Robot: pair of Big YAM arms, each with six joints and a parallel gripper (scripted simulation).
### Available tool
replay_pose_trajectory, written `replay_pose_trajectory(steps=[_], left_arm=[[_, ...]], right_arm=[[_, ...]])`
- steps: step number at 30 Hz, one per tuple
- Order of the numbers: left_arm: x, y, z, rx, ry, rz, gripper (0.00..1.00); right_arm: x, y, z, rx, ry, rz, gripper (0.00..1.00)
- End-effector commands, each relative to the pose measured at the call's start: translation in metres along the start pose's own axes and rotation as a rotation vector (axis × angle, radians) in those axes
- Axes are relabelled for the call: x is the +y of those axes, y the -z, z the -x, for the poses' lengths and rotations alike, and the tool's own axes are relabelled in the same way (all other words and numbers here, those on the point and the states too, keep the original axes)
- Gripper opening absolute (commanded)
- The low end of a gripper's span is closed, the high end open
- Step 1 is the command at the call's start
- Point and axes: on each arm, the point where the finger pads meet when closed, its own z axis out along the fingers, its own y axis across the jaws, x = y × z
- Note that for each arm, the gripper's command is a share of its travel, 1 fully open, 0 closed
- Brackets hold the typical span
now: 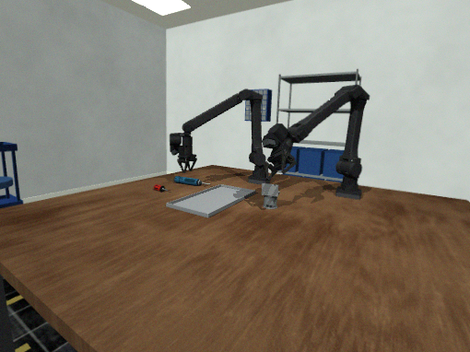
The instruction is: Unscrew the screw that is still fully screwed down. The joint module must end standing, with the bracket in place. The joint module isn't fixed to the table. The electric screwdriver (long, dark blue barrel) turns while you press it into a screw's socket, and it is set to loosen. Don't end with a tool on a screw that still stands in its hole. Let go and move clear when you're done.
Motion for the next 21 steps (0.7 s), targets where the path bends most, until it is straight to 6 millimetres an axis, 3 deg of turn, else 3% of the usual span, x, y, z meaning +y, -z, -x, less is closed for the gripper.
replay_pose_trajectory(steps=[1, 3, 4, 5, 15, 17, 18, 20, 21], left_arm=[[-0.003, -0.001, 0.026, -0.056, 0.090, 0.015, 0.86], [-0.003, -0.001, 0.026, -0.056, 0.090, 0.015, 0.86], [0.009, 0.009, 0.013, -0.064, 0.123, 0.033, 0.86], [-0.005, 0.020, 0.015, -0.091, 0.130, 0.021, 0.86], [-0.041, 0.077, 0.006, -0.257, 0.328, 0.051, 0.86], [-0.049, 0.066, -0.004, -0.231, 0.306, 0.053, 0.86], [-0.047, 0.070, 0.013, -0.254, 0.325, 0.052, 0.86], [-0.047, 0.070, 0.013, -0.254, 0.325, 0.052, 0.86], [-0.033, 0.077, 0.001, -0.264, 0.363, 0.066, 0.86]], right_arm=[[0.007, 0.010, 0.010, -0.024, -0.003, 0.020, 0.65], [0.007, 0.010, 0.010, -0.024, -0.003, 0.020, 0.65], [0.007, 0.010, 0.010, -0.024, -0.003, 0.020, 0.65], [0.007, 0.010, 0.010, -0.024, -0.003, 0.020, 0.65], [0.007, 0.010, 0.010, -0.024, -0.003, 0.020, 0.65], [0.007, 0.010, 0.010, -0.024, -0.003, 0.020, 0.65], [0.007, 0.010, 0.010, -0.024, -0.003, 0.020, 0.65], [0.007, 0.010, 0.010, -0.024, -0.003, 0.020, 0.65], [0.007, 0.010, 0.010, -0.024, -0.003, 0.020, 0.65]])
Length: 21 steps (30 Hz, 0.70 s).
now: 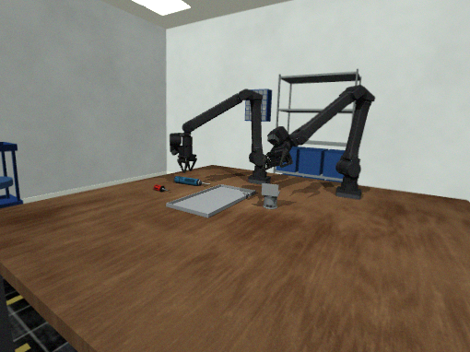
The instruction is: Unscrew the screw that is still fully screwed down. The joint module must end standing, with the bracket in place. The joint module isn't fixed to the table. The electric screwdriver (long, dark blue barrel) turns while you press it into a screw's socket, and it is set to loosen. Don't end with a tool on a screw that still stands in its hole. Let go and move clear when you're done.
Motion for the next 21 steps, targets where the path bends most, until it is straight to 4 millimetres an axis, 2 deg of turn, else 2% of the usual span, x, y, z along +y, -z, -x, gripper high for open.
replay_pose_trajectory(steps=[1, 11, 13, 14, 16, 17, 21], left_arm=[[0.004, 0.016, 0.013, -0.067, 0.119, 0.001, 0.86], [-0.008, 0.079, -0.004, -0.213, 0.362, -0.018, 0.86], [-0.012, 0.073, -0.014, -0.195, 0.338, -0.012, 0.86], [-0.016, 0.074, 0.002, -0.212, 0.361, -0.017, 0.86], [-0.016, 0.074, 0.002, -0.212, 0.361, -0.017, 0.86], [-0.006, 0.072, 0.019, -0.232, 0.399, -0.003, 0.86], [-0.005, 0.072, 0.021, -0.235, 0.408, -0.003, 0.86]], right_arm=[[0.007, 0.010, 0.010, -0.024, -0.003, 0.020, 0.65], [0.007, 0.010, 0.010, -0.024, -0.003, 0.020, 0.65], [0.007, 0.010, 0.010, -0.024, -0.003, 0.020, 0.65], [0.007, 0.010, 0.010, -0.024, -0.003, 0.020, 0.65], [0.007, 0.010, 0.010, -0.024, -0.003, 0.020, 0.65], [0.007, 0.010, 0.010, -0.024, -0.003, 0.020, 0.65], [0.007, 0.010, 0.010, -0.024, -0.003, 0.020, 0.65]])
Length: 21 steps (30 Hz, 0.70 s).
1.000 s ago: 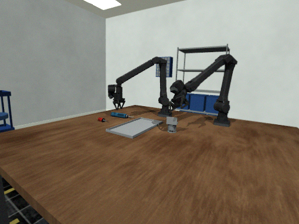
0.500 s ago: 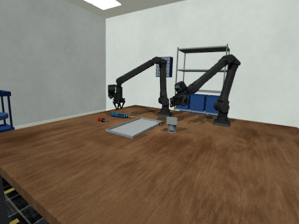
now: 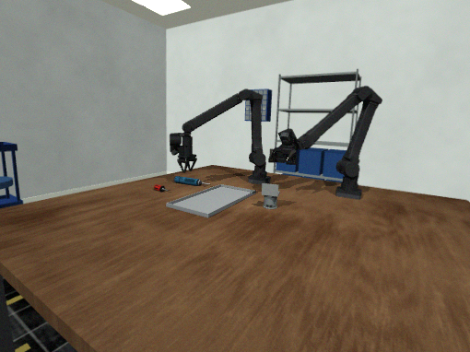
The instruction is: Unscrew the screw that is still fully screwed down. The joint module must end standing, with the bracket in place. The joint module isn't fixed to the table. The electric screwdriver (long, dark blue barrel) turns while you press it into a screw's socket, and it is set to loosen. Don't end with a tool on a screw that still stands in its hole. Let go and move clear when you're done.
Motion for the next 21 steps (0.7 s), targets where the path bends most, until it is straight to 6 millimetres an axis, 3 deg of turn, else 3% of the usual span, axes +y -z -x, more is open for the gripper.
replay_pose_trajectory(steps=[1, 12, 15, 21], left_arm=[[-0.010, -0.006, 0.035, -0.052, 0.100, -0.001, 0.86], [-0.010, -0.007, 0.037, -0.055, 0.112, 0.000, 0.86], [0.003, -0.007, -0.004, -0.014, 0.055, 0.015, 0.86], [0.003, -0.011, -0.018, -0.014, 0.052, 0.016, 0.86]], right_arm=[[0.007, 0.010, 0.010, -0.024, -0.003, 0.020, 0.65], [0.007, 0.010, 0.010, -0.024, -0.003, 0.020, 0.65], [0.007, 0.010, 0.010, -0.024, -0.003, 0.020, 0.65], [0.007, 0.010, 0.010, -0.024, -0.003, 0.020, 0.65]])
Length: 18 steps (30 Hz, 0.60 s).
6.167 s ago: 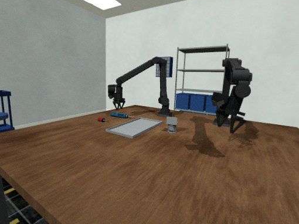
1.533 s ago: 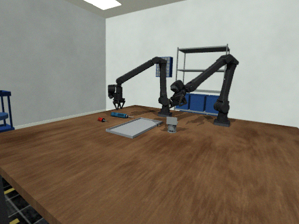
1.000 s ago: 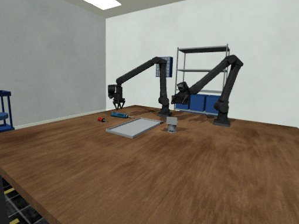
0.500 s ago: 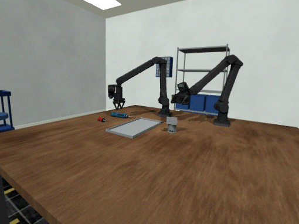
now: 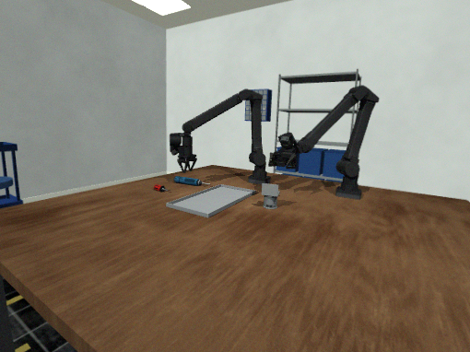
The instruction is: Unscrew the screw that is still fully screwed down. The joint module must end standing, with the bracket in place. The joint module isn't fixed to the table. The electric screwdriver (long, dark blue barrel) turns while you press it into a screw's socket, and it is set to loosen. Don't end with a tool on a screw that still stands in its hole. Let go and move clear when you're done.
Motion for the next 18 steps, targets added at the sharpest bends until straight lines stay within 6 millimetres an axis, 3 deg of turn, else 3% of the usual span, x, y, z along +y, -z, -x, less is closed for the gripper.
replay_pose_trajectory(steps=[1, 3, 6, 8, 9, 10, 18], left_arm=[[0.002, -0.006, -0.003, -0.016, 0.034, 0.010, 0.86], [-0.001, -0.008, -0.004, -0.021, 0.040, 0.008, 0.86], [-0.006, -0.006, 0.017, -0.050, 0.081, -0.004, 0.86], [-0.006, -0.006, 0.017, -0.050, 0.081, -0.004, 0.86], [-0.001, -0.009, -0.007, -0.021, 0.040, 0.008, 0.86], [0.002, -0.009, -0.013, -0.016, 0.033, 0.009, 0.86], [-0.001, -0.015, -0.028, -0.021, 0.041, 0.007, 0.86]], right_arm=[[0.007, 0.010, 0.010, -0.024, -0.003, 0.020, 0.65], [0.007, 0.010, 0.010, -0.024, -0.003, 0.020, 0.65], [0.007, 0.010, 0.010, -0.024, -0.003, 0.020, 0.65], [0.007, 0.010, 0.010, -0.024, -0.003, 0.020, 0.65], [0.007, 0.010, 0.010, -0.024, -0.003, 0.020, 0.65], [0.007, 0.010, 0.010, -0.024, -0.003, 0.020, 0.65], [0.007, 0.010, 0.010, -0.024, -0.003, 0.020, 0.65]])
